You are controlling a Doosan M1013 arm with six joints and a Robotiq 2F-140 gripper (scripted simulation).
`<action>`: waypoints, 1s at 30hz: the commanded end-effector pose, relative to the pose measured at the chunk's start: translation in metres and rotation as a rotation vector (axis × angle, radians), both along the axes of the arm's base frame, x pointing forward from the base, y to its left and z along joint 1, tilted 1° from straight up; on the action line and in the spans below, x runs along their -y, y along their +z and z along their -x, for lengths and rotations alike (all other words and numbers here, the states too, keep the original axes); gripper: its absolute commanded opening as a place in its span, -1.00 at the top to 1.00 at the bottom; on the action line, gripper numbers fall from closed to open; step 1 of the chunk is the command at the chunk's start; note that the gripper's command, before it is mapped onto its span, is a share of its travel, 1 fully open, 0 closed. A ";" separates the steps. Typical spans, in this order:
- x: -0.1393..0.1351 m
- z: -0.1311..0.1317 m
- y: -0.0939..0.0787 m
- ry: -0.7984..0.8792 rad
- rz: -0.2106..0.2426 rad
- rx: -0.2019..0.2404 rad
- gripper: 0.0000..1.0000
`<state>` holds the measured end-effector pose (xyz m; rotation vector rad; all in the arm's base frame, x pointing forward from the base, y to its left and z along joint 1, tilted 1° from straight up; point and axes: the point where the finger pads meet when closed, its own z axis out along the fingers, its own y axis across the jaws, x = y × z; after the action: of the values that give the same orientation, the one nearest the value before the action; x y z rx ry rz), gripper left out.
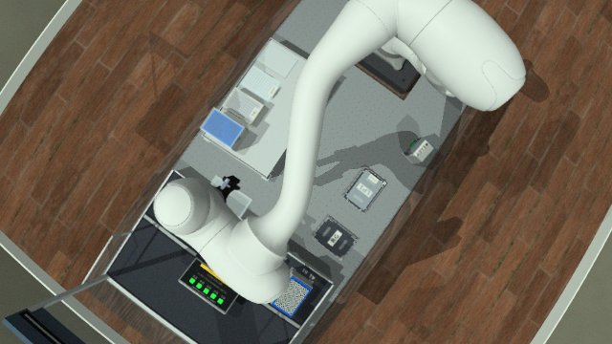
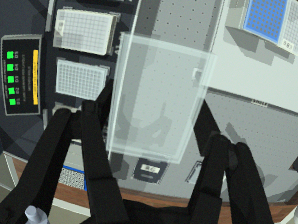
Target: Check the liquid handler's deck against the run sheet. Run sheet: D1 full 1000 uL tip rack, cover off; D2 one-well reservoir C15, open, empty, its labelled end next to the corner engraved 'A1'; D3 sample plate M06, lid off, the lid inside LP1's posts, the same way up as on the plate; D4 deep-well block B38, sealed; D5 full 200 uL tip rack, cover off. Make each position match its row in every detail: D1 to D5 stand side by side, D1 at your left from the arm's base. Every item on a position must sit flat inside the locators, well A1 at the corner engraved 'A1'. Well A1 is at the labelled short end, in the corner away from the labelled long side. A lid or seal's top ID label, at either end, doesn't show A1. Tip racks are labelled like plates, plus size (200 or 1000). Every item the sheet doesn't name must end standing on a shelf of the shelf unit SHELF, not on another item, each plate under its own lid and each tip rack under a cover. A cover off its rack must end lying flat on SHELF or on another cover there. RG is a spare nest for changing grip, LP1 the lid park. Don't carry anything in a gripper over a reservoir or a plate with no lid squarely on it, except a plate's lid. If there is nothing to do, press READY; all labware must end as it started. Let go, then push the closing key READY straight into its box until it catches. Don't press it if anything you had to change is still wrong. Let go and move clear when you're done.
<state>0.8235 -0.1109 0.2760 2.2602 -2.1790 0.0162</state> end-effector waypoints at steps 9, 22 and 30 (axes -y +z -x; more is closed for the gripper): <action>-0.043 0.000 0.001 0.003 0.000 0.002 0.80; -0.098 -0.001 0.000 0.003 0.000 0.002 0.80; -0.102 0.014 0.000 0.003 0.000 0.002 0.80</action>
<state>0.8170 -0.0092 0.2746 2.2629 -2.1754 0.0160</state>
